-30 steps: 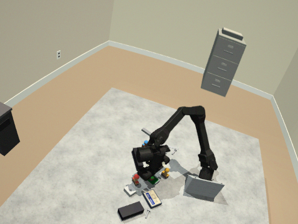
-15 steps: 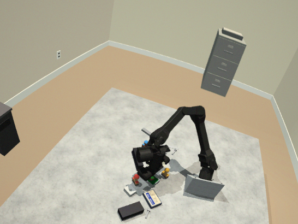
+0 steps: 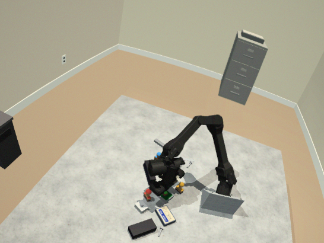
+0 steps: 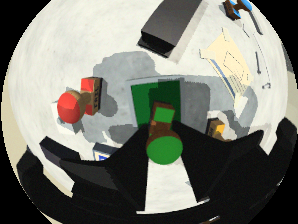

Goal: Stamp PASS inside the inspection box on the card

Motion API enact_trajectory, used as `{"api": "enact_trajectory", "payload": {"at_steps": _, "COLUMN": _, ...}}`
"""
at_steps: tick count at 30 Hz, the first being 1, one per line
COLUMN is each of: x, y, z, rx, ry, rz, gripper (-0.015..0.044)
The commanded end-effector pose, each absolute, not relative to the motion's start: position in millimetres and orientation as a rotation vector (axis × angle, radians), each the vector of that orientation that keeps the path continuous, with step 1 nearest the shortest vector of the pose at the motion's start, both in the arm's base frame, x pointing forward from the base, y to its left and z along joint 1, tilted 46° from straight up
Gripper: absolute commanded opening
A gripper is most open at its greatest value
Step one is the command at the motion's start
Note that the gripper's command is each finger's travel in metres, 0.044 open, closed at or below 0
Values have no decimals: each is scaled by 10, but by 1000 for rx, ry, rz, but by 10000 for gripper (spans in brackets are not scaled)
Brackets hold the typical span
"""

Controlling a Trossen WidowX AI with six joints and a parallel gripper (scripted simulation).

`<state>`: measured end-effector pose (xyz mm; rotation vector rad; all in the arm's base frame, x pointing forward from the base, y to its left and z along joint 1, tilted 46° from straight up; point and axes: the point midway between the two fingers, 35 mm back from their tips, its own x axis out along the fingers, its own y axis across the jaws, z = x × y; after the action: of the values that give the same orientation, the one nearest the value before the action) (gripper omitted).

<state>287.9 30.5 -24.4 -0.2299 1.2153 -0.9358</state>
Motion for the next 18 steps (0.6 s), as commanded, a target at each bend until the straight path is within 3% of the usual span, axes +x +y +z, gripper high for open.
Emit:
{"api": "enact_trajectory", "payload": {"at_steps": 1, "x": 2880, "y": 282, "z": -251, "rx": -233, "ry": 1214, "rz": -941, "gripper": 0}}
{"api": "enact_trajectory", "payload": {"at_steps": 18, "x": 2877, "y": 340, "z": -196, "rx": -233, "ry": 1214, "rz": -941, "gripper": 0}}
